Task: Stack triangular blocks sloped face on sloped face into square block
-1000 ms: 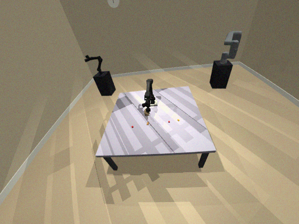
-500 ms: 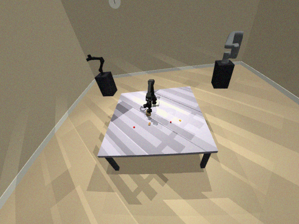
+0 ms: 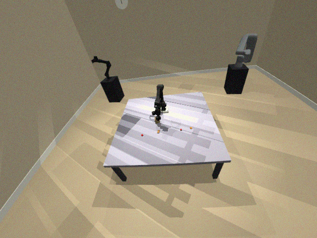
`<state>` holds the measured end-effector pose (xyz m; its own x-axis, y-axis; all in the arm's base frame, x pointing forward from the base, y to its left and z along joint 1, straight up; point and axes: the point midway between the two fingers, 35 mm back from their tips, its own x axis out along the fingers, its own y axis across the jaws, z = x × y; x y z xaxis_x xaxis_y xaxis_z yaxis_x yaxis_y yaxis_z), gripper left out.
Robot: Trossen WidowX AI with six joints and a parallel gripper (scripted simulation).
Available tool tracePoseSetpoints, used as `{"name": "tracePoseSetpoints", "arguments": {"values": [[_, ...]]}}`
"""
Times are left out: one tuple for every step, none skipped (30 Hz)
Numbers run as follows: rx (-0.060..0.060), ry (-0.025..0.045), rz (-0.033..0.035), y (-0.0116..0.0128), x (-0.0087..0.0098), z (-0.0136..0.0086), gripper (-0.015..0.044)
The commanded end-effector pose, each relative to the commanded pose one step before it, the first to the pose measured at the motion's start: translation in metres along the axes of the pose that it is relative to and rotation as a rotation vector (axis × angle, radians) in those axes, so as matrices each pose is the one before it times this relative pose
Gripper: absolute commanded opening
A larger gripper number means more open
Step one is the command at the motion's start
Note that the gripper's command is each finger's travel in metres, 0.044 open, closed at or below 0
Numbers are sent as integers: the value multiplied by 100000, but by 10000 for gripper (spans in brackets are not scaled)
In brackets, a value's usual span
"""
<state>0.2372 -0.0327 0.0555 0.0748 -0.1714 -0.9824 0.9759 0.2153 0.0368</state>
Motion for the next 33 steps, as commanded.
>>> {"name": "tracePoseSetpoints", "arguments": {"values": [[-447, -353, -876, -153, 485, 65, 0], [8, -3, -13, -6, 63, 10, 0], [6, -3, -10, -5, 51, 8, 0], [4, -2, -6, -3, 31, 5, 0], [1, -1, -2, -1, 10, 2, 0], [0, 0, 0, 0, 0, 0, 0], [0, 0, 0, 0, 0, 0, 0], [0, 0, 0, 0, 0, 0, 0], [0, 0, 0, 0, 0, 0, 0], [0, 0, 0, 0, 0, 0, 0], [0, 0, 0, 0, 0, 0, 0], [0, 0, 0, 0, 0, 0, 0], [0, 0, 0, 0, 0, 0, 0], [0, 0, 0, 0, 0, 0, 0], [0, 0, 0, 0, 0, 0, 0], [0, 0, 0, 0, 0, 0, 0], [-30, 6, -26, -2, 6, -1, 0], [-74, 16, -68, -4, 12, -3, 0], [-122, 28, -118, -5, 18, -4, 0], [-130, 30, -126, -5, 19, -4, 0], [-150, 35, -145, -6, 22, -4, 0], [-130, 31, -126, -5, 20, -4, 0], [-48, 11, -46, -2, 7, -1, 0], [0, 0, 0, 0, 0, 0, 0], [0, 0, 0, 0, 0, 0, 0], [0, 0, 0, 0, 0, 0, 0], [0, 0, 0, 0, 0, 0, 0], [0, 0, 0, 0, 0, 0, 0], [0, 0, 0, 0, 0, 0, 0], [0, 0, 0, 0, 0, 0, 0], [0, 0, 0, 0, 0, 0, 0], [0, 0, 0, 0, 0, 0, 0], [0, 0, -1, 0, 3, 1, 0]]}}
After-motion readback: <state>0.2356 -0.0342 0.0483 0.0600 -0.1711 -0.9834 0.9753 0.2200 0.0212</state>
